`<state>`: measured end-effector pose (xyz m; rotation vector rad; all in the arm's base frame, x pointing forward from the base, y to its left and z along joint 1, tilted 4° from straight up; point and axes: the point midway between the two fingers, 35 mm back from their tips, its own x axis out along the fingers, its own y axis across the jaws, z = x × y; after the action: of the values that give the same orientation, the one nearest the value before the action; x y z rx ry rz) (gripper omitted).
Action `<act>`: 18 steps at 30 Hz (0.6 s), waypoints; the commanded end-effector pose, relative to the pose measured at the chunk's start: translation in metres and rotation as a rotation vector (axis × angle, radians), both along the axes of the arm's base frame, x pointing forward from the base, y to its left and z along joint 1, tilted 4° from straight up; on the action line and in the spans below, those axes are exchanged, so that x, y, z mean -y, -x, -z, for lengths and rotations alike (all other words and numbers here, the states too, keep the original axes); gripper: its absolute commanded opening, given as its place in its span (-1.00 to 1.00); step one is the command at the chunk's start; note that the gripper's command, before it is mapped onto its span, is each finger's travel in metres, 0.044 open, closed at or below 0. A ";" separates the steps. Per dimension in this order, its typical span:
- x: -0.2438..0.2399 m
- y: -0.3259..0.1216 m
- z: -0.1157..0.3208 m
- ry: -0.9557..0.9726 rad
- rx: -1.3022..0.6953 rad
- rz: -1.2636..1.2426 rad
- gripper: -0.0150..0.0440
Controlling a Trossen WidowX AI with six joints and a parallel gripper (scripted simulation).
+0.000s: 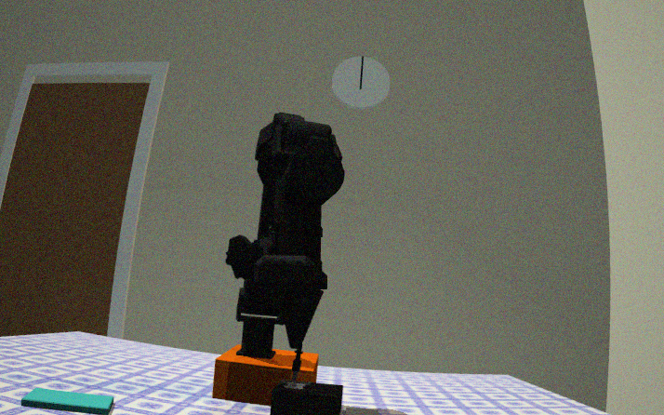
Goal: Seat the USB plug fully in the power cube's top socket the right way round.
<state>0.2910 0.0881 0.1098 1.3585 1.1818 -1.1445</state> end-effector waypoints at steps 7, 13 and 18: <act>-0.001 0.000 0.001 -0.007 0.001 -0.004 -0.49; -0.001 0.000 0.002 -0.007 0.001 -0.004 -0.49; -0.001 0.000 0.002 -0.007 0.001 -0.004 -0.49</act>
<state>0.2911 0.0880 0.1081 1.3605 1.1825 -1.1420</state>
